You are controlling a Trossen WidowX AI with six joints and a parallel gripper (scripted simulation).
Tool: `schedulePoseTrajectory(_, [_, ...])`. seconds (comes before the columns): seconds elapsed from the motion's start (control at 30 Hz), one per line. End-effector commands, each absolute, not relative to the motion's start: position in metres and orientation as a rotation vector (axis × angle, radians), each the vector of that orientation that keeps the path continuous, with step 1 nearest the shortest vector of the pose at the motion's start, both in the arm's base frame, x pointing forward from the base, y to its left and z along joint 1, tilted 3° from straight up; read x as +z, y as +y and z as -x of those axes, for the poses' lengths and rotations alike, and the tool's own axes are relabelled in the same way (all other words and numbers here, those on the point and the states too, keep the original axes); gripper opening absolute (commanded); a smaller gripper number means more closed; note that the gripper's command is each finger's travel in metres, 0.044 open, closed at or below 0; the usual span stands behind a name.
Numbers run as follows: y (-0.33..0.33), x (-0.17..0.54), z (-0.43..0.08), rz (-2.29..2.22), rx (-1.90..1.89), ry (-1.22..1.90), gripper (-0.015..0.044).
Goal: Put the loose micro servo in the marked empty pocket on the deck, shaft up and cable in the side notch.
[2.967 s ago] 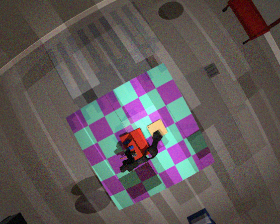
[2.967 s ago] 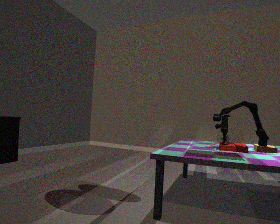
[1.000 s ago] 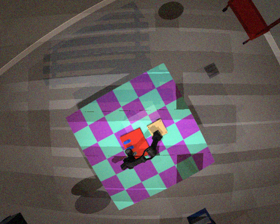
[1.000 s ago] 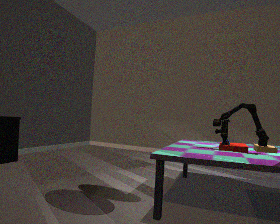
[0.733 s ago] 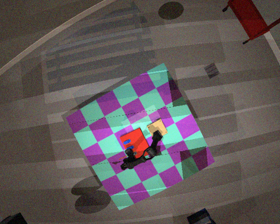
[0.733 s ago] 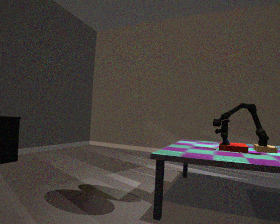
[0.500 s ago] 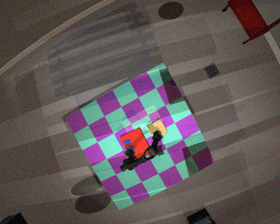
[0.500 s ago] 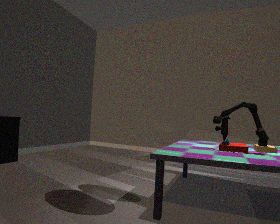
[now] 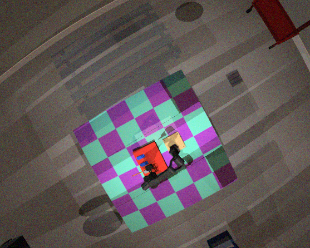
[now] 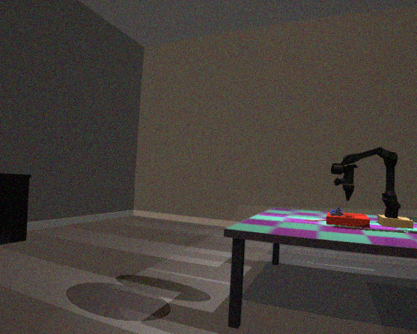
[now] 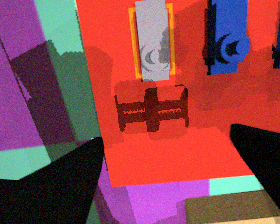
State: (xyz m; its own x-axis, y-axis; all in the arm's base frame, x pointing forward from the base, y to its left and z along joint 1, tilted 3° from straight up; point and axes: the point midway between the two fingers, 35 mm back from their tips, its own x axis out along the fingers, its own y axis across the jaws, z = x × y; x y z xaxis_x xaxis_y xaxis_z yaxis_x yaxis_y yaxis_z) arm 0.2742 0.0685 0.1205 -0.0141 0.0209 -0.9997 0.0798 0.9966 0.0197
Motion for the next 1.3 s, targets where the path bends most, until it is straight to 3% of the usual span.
schedulePoseTrajectory(0.0, [0.068, 0.131, -0.244, -0.079, -0.051, 1.599, 0.044])
schedulePoseTrajectory(0.47, [0.066, 0.182, -0.246, -0.079, -0.047, 1.582, 0.044])
schedulePoseTrajectory(1.27, [0.066, 0.182, -0.246, -0.079, -0.047, 1.582, 0.044])
